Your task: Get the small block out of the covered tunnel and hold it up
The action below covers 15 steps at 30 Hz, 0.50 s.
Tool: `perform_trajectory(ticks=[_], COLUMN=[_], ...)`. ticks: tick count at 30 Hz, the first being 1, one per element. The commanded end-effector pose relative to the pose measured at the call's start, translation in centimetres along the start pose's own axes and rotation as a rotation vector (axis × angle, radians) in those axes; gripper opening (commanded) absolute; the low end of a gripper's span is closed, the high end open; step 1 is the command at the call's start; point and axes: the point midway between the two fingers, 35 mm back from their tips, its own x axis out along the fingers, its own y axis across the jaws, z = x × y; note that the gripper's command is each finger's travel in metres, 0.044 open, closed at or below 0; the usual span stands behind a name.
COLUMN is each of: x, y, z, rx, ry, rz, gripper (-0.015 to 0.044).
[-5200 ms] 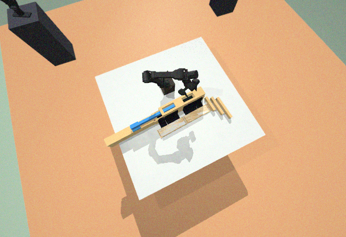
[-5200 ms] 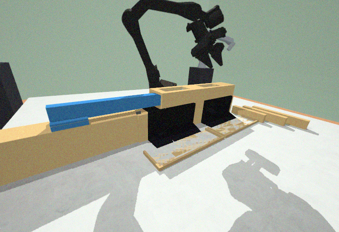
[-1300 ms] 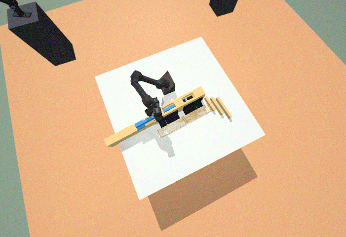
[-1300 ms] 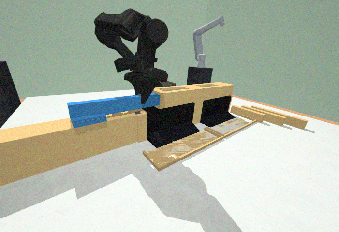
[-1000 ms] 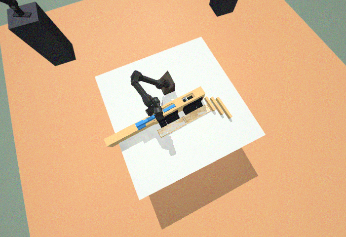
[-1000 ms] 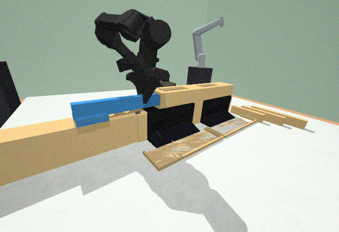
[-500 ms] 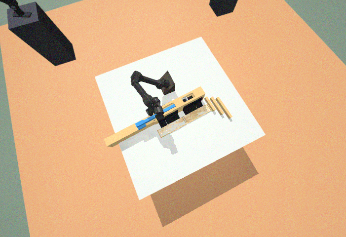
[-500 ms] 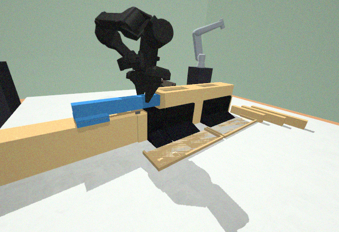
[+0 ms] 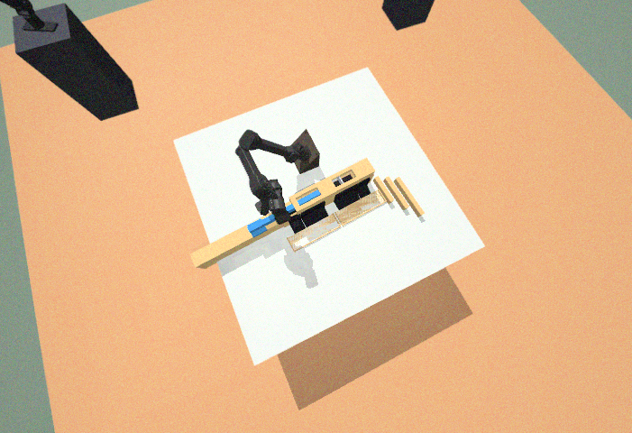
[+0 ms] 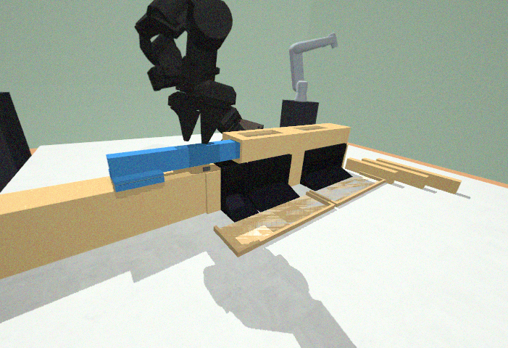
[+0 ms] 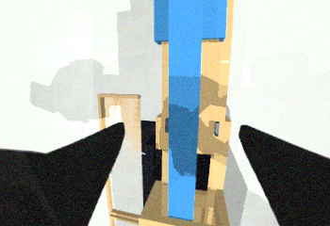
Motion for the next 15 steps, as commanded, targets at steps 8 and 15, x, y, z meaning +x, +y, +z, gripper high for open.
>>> perform_trajectory(ticks=[8, 15], x=[0.9, 2.0], y=[-0.1, -0.3], z=[0.4, 0.2], rx=[-0.008, -0.008], ry=[0.009, 0.009], rz=[0.003, 0.003], gripper=[0.0440, 0.0440])
